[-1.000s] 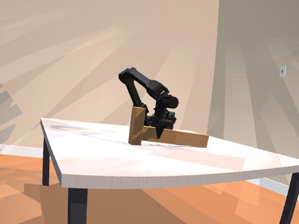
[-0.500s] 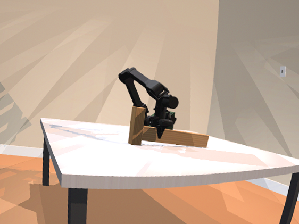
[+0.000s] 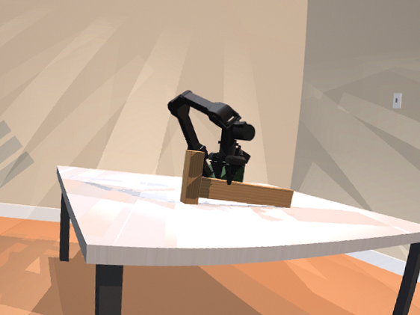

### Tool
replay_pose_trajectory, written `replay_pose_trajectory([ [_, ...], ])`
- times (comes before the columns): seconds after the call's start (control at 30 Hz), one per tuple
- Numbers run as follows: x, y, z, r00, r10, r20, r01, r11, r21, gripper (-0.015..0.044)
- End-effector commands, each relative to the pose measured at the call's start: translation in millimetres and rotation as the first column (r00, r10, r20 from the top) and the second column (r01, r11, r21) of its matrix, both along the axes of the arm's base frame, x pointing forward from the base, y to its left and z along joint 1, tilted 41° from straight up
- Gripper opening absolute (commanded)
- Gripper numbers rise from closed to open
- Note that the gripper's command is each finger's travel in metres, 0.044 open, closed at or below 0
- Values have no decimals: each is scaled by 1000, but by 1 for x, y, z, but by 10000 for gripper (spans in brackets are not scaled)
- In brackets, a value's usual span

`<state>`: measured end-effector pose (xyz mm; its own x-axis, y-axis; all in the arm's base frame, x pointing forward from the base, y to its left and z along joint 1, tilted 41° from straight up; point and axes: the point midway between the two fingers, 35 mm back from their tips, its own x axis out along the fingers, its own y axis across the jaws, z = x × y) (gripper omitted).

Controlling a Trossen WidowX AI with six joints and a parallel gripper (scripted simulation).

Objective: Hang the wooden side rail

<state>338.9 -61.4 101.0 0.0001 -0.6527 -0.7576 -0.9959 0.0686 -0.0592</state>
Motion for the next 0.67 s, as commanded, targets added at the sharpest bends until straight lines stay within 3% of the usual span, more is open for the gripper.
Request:
replay_pose_trajectory([
  [0.0,1,16,-14,1000,-2,-6,2,1000,3,440],
  [0.63,1,18,-13,1000,9,-6,-9,1000,1,440],
])
